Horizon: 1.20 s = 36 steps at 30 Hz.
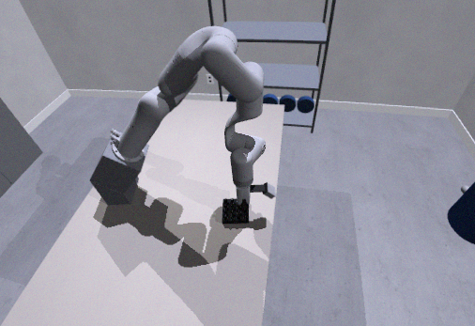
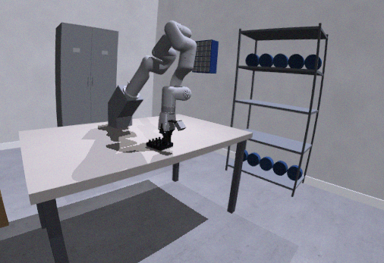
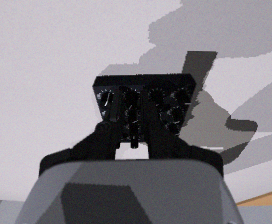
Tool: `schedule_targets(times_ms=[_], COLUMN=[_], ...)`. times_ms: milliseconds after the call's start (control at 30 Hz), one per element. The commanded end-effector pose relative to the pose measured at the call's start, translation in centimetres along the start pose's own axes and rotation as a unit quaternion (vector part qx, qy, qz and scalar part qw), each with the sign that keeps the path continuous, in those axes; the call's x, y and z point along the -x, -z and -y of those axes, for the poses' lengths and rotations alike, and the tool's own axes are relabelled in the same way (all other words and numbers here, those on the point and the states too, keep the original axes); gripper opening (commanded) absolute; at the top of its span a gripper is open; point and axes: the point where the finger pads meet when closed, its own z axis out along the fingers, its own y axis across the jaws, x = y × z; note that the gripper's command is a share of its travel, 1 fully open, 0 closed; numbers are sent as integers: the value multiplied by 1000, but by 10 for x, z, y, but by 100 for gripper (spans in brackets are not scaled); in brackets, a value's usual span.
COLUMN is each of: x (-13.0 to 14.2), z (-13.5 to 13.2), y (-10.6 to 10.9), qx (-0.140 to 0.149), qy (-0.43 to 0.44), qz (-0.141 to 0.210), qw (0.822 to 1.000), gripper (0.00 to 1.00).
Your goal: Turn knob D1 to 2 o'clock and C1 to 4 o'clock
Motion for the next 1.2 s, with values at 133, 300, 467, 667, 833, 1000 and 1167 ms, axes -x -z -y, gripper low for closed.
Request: schedule_targets(times_ms=[133,300,467,667,833,1000,1167], x=[-1,-1,-1,-1,-1,-1,-1], z=[0,0,0,0,0,0,0], y=[1,1,1,4,16,25,34], qx=[1,1,1,1,1,1,1], qy=[0,0,0,0,0,0,0], qz=[-1,-1,-1,-1,-1,-1,-1], qw=[1000,1000,1000,1000,1000,1000,1000], gripper=[19,19,19,19,19,19,19])
